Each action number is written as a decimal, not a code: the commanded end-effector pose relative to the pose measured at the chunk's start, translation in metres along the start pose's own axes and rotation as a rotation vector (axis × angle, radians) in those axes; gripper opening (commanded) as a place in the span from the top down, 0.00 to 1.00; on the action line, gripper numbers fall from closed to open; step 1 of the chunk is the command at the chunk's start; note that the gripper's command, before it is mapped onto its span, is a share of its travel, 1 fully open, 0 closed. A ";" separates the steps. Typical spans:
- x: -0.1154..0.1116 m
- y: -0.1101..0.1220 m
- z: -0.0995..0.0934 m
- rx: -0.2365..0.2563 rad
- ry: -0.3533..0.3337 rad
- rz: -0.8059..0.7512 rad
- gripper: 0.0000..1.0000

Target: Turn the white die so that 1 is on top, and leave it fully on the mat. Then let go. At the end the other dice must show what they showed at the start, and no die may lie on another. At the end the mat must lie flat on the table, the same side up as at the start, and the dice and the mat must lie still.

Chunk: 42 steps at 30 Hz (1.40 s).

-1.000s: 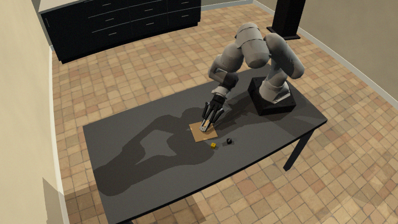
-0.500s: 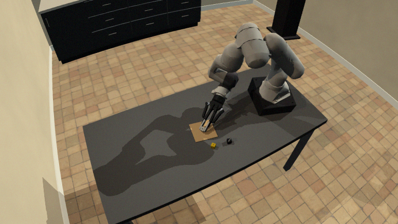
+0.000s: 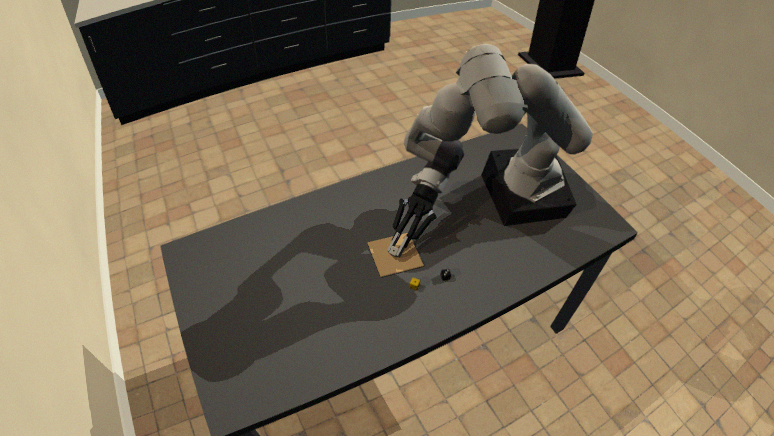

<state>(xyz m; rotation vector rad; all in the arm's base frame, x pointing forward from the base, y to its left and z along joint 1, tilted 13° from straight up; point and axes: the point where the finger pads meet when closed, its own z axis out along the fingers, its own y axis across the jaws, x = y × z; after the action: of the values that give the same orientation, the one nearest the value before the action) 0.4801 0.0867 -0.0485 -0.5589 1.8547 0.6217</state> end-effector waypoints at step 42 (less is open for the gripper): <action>-0.001 -0.001 0.001 0.002 -0.004 -0.006 0.75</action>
<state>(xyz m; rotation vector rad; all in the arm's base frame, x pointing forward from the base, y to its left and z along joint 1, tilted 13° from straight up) 0.4802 0.0868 -0.0485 -0.5588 1.8545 0.6217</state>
